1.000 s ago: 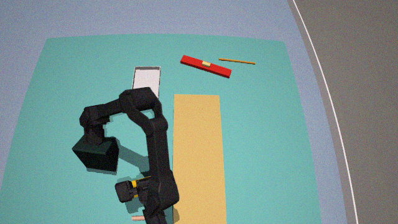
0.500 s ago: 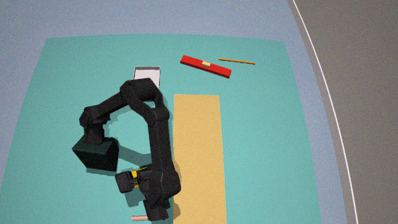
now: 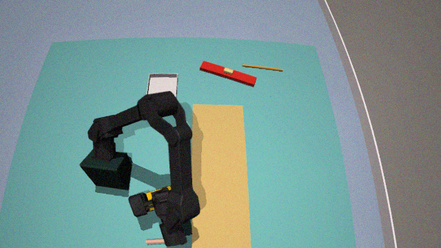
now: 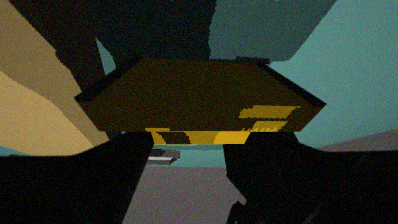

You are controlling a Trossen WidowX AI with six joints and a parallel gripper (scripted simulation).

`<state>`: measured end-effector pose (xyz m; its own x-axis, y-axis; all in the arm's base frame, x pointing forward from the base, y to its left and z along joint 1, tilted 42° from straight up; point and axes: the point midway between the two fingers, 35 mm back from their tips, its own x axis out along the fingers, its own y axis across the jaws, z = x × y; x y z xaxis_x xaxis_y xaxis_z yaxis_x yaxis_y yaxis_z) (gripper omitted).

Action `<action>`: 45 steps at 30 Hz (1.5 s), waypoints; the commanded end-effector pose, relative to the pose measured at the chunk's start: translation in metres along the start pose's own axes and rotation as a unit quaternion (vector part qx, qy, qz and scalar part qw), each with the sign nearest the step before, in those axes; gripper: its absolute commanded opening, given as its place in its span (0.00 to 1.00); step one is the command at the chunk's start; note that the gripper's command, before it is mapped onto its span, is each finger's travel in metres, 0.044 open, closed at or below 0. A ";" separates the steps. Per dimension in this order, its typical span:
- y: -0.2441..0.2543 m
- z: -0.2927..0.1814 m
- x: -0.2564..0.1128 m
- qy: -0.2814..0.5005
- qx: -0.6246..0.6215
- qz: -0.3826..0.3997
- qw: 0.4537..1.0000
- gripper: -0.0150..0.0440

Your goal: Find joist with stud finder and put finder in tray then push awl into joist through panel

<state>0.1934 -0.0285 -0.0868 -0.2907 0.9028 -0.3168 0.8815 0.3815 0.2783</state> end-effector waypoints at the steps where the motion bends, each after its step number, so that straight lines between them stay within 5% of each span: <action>1: -0.005 0.003 0.006 0.001 0.002 0.002 1.000 0.25; 4: -0.007 0.004 0.007 0.001 0.001 0.002 1.000 0.25; 19: -0.005 0.009 0.008 0.001 0.002 0.001 1.000 0.90; 45: -0.005 0.019 0.001 0.001 0.001 0.001 1.000 0.90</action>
<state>0.1926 -0.0297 -0.1010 -0.2905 0.9094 -0.2976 0.8866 0.3728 0.2739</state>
